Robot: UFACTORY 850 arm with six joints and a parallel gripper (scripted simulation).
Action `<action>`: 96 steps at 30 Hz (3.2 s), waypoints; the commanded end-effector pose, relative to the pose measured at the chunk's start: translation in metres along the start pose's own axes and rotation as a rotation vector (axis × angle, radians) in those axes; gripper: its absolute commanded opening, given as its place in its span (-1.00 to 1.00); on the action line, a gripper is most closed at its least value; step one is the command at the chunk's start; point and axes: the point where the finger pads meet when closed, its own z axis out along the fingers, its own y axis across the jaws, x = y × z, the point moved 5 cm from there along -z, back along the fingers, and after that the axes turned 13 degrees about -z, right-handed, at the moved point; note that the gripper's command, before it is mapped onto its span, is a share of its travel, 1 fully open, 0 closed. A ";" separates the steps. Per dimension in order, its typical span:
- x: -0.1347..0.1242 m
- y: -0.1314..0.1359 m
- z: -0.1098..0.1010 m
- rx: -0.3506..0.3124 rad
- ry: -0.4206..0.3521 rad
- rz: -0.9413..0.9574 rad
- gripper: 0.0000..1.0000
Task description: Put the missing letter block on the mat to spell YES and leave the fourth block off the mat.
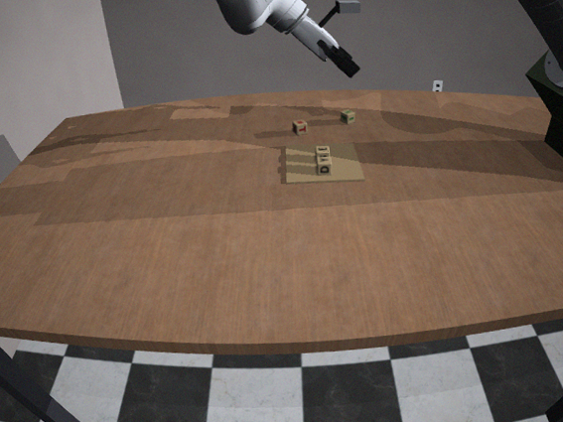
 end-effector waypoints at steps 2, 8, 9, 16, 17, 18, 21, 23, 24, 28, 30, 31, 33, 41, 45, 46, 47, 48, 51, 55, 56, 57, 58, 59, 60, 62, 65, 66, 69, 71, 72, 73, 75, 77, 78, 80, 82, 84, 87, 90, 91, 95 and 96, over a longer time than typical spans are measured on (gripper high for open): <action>0.000 0.000 0.000 0.001 -0.001 0.000 1.00; 0.005 -0.009 0.001 0.043 -0.002 -0.050 1.00; 0.008 -0.014 0.002 0.070 -0.003 -0.083 1.00; 0.020 -0.034 0.005 0.174 -0.006 -0.221 1.00; 0.025 -0.043 0.006 0.226 -0.007 -0.296 1.00; 0.025 -0.045 0.006 0.237 -0.007 -0.312 1.00; 0.029 -0.053 0.006 0.285 -0.008 -0.387 1.00; 0.032 -0.058 0.006 0.319 -0.008 -0.441 1.00; 0.033 -0.060 0.006 0.336 -0.008 -0.469 1.00; 0.037 -0.069 0.006 0.399 -0.010 -0.581 1.00; 0.038 -0.072 0.006 0.430 -0.011 -0.637 1.00; 0.039 -0.074 0.006 0.445 -0.012 -0.666 1.00; 0.039 -0.074 0.006 0.445 -0.012 -0.666 1.00; 0.041 -0.081 0.004 0.574 -0.022 -0.935 1.00; 0.041 -0.081 0.004 0.624 -0.030 -1.053 1.00; 0.041 -0.080 0.004 0.637 -0.032 -1.083 1.00; 0.041 -0.079 0.003 0.649 -0.035 -1.113 1.00; 0.041 -0.079 0.003 0.660 -0.038 -1.142 1.00; 0.040 -0.076 0.003 0.693 -0.047 -1.227 1.00; 0.040 -0.070 0.003 0.731 -0.060 -1.328 1.00; 0.040 -0.070 0.003 0.733 -0.062 -1.336 1.00; 0.040 -0.070 0.003 0.733 -0.062 -1.336 1.00; 0.039 -0.065 0.004 0.761 -0.074 -1.414 1.00; 0.039 -0.063 0.004 0.768 -0.078 -1.434 1.00; 0.039 -0.062 0.004 0.774 -0.080 -1.449 1.00; 0.038 -0.057 0.004 0.796 -0.093 -1.515 1.00; 0.038 -0.053 0.004 0.810 -0.102 -1.555 1.00; 0.038 -0.053 0.004 0.810 -0.102 -1.555 1.00; 0.038 -0.041 0.005 0.848 -0.130 -1.670 1.00; 0.038 -0.036 0.006 0.861 -0.142 -1.711 1.00; 0.038 -0.032 0.006 0.871 -0.151 -1.743 1.00; 0.038 -0.028 0.006 0.881 -0.160 -1.772 1.00; 0.039 -0.021 0.007 0.899 -0.179 -1.829 1.00; 0.039 -0.012 0.008 0.917 -0.200 -1.887 1.00; 0.040 -0.008 0.008 0.926 -0.211 -1.915 1.00; 0.041 0.001 0.009 0.944 -0.234 -1.971 1.00; 0.041 0.006 0.009 0.955 -0.250 -2.004 1.00; 0.041 0.006 0.009 0.955 -0.250 -2.004 1.00; 0.042 0.009 0.009 0.960 -0.256 -2.018 1.00; 0.042 0.009 0.009 0.960 -0.256 -2.018 1.00; 0.042 0.009 0.009 0.960 -0.256 -2.018 1.00; 0.042 0.009 0.009 0.960 -0.256 -2.018 1.00; 0.042 0.009 0.009 0.960 -0.256 -2.018 1.00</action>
